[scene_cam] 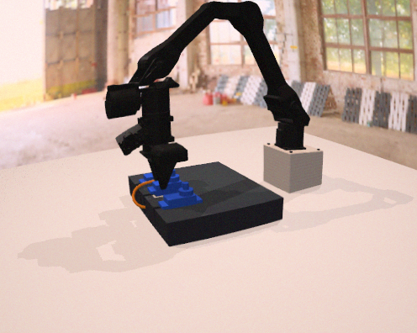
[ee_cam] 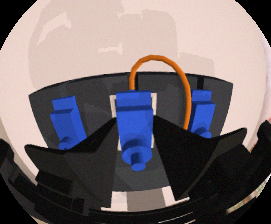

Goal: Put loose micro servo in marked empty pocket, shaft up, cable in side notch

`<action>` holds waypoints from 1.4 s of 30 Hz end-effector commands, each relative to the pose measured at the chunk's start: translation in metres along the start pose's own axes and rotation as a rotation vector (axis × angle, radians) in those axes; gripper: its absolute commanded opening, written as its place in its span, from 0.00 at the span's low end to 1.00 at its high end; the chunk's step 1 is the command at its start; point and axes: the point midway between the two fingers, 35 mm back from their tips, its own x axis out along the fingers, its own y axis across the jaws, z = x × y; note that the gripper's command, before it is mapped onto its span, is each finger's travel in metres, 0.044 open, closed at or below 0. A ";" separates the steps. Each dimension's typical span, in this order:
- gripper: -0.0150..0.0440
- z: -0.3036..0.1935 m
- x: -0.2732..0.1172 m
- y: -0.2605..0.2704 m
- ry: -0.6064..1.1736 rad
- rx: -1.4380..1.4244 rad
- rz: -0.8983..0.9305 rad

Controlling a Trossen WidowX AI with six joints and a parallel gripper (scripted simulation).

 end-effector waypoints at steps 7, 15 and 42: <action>0.34 0.000 0.005 0.000 -0.001 -0.001 0.000; 0.57 0.000 -0.002 0.000 -0.001 -0.001 0.000; 1.00 -0.109 -0.099 0.000 0.006 -0.002 0.000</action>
